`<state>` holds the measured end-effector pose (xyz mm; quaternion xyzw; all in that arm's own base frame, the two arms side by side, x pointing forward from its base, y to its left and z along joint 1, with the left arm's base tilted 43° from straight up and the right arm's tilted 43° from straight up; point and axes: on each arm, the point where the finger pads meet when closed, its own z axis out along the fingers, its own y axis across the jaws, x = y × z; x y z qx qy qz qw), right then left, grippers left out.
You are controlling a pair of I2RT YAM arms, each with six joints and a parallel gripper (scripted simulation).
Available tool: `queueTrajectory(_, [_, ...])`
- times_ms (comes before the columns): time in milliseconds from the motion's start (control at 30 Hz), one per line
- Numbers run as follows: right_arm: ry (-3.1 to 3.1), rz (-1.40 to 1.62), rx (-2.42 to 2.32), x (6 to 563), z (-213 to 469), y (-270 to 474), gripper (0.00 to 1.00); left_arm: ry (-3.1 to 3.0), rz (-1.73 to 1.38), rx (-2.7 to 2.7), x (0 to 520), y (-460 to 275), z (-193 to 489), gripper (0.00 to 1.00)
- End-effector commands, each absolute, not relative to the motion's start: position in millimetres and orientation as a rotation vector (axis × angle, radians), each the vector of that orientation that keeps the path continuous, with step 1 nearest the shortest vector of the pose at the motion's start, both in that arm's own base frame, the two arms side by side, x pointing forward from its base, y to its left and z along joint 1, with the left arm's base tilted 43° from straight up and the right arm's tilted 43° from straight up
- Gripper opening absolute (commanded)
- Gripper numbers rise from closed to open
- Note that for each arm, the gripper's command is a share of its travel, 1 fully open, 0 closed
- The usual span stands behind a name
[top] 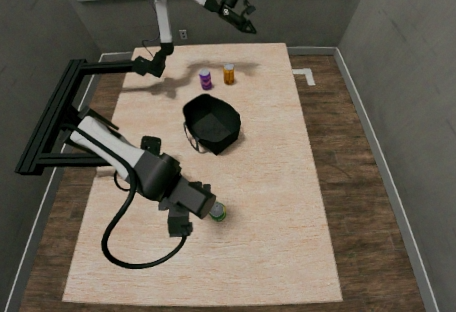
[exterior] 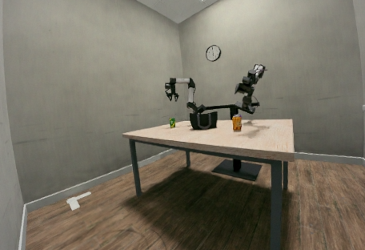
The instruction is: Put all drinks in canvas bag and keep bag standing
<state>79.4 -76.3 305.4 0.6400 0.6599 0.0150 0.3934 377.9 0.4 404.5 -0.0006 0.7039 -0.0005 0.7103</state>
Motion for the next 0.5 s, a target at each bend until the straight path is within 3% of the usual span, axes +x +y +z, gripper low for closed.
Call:
queueTrajectory(0, [1.654, 0.042, 1.606, 75.8, 315.5, -75.4, 1.0, 1.606, 0.024, 0.033, 367.3, -7.0, 388.6, 0.84])
queueTrajectory(467, [1.654, 0.042, 1.606, 75.8, 315.5, -75.4, 1.0, 1.899, 0.311, 0.294, 315.1, -20.8, 266.0, 0.84])
